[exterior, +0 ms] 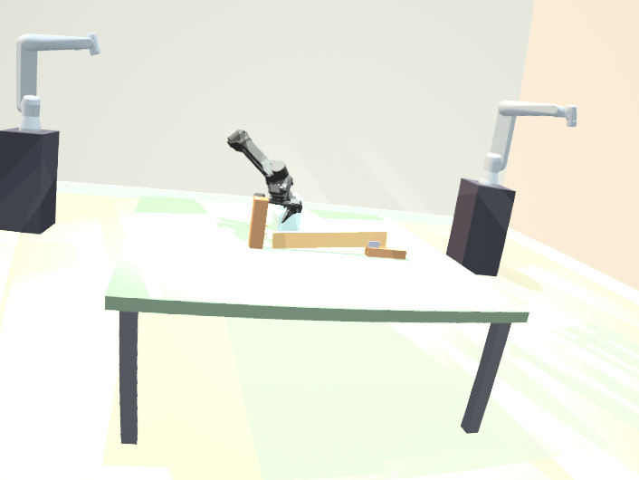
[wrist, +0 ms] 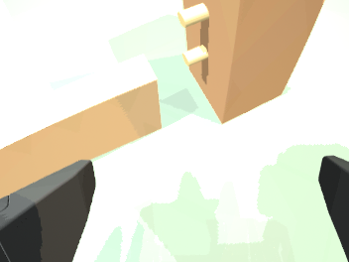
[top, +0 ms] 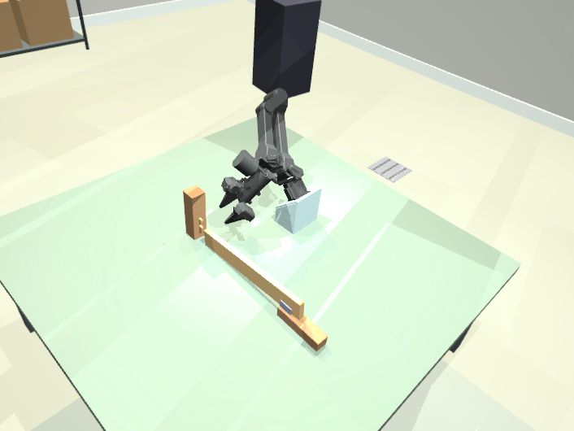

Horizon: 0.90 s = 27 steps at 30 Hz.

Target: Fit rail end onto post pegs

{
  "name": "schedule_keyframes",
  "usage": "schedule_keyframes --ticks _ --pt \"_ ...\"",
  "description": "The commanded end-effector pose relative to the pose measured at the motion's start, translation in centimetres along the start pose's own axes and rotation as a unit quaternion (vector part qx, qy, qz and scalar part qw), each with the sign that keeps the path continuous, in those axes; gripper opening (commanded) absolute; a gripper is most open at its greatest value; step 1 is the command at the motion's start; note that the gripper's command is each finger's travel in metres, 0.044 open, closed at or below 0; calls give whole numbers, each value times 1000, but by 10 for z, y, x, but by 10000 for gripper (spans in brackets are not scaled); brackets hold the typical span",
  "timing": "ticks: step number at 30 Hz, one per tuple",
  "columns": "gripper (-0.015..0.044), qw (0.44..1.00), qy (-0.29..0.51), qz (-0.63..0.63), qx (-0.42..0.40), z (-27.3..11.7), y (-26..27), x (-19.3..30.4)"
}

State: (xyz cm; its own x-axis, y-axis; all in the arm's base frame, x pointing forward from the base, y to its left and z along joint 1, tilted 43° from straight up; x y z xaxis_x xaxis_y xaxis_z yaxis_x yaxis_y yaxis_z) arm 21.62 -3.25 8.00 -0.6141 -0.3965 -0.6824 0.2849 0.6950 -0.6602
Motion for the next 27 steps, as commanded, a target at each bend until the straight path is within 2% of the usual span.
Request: schedule_keyframes --ticks 1,2,9,12,15,21,27 --pt "426 1000 -1 -1 -1 0 1 -1" --pt "440 1000 -4 -3 -5 -1 2 -4" --pt "440 994 -62 -60 -67 -21 38 -56" --pt "440 981 -33 -173 -85 -15 53 -64" --pt "440 943 2 -313 -112 -7 70 -73" --pt "440 803 82 -561 -184 10 93 -74" --pt "440 593 146 -740 -283 22 107 -69"
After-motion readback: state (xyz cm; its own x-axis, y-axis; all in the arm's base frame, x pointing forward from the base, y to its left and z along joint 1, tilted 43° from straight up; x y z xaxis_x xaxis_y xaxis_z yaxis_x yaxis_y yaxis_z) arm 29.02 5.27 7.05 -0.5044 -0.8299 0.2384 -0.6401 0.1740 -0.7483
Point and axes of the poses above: the point midway between the two fingers, 35 mm back from their tips, its own z axis out along the fingers, its own y axis across the jaws, x = y × z, the point moved 2 cm from there along -z, back along the fingers, and after that the axes turned 7 degrees about -z, right-handed, at the moved point
